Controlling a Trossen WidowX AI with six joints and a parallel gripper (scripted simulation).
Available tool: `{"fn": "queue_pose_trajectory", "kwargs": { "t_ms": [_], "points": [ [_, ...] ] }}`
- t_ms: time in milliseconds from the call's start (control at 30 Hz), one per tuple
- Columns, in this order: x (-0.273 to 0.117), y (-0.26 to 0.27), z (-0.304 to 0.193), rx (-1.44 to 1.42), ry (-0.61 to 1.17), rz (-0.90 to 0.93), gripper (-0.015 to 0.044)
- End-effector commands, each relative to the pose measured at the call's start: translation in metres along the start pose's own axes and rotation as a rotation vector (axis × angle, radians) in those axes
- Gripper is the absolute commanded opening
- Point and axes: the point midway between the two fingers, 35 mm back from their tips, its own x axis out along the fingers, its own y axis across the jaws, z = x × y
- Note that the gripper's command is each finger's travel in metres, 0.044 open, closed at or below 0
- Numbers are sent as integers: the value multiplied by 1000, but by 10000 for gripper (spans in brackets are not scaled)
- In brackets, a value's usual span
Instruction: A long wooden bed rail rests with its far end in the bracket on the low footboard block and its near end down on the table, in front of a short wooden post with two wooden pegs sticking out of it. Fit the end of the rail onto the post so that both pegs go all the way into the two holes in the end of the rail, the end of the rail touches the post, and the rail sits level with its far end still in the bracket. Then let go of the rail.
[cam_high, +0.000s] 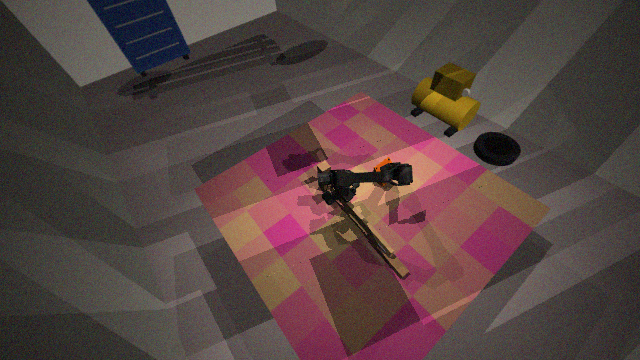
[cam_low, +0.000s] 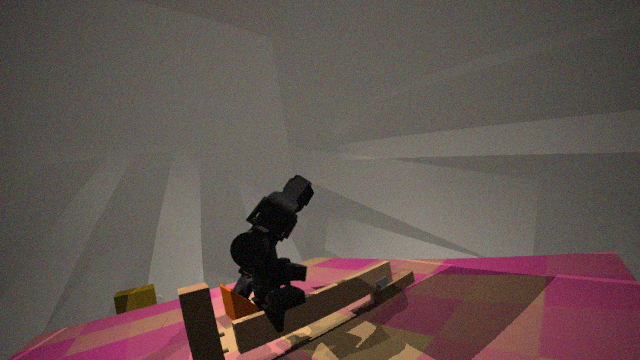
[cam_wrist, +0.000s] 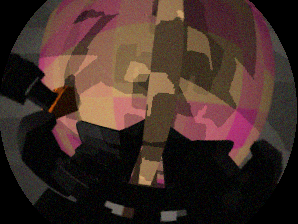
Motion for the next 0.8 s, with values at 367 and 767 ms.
{"fn": "queue_pose_trajectory", "kwargs": {
  "t_ms": [367, 767],
  "points": [
    [-1, -1, -6, -1, 5, -7, 0],
    [-2, -1, -10, -1, 5, -7, 0]
  ]
}}
